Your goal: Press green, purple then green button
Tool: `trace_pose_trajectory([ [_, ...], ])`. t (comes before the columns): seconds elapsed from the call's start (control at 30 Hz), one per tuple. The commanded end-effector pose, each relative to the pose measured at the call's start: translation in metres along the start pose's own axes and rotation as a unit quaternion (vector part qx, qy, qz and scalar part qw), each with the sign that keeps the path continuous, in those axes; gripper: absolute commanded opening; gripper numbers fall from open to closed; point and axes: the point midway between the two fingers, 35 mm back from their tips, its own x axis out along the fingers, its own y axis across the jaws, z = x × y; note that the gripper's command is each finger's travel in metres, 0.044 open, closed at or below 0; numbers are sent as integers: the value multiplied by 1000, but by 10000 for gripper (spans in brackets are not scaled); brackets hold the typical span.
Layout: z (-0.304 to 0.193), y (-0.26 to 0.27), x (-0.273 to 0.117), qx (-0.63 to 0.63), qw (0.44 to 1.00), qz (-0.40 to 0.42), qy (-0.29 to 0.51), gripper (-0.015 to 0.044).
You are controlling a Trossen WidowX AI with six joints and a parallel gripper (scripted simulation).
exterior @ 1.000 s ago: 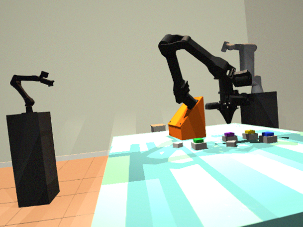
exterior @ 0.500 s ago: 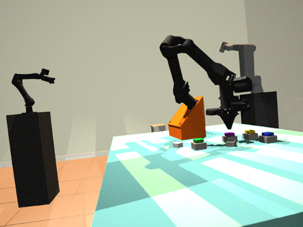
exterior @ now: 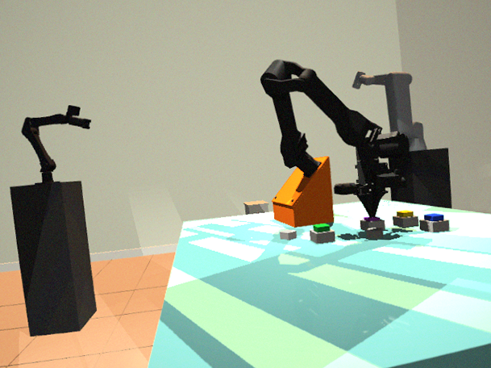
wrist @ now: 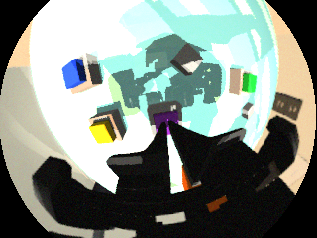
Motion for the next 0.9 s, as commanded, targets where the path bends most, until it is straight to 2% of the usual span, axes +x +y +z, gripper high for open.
trace_pose_trajectory([
  [0.0,-2,0,3,-6,1000,-4,1,20],
  [0.47,-2,0,3,-6,1000,-4,1,20],
  [0.63,-1,1,-30,-6,1000,-3,1,20],
  [0.87,-1,1,-41,-6,1000,-2,1,20],
])
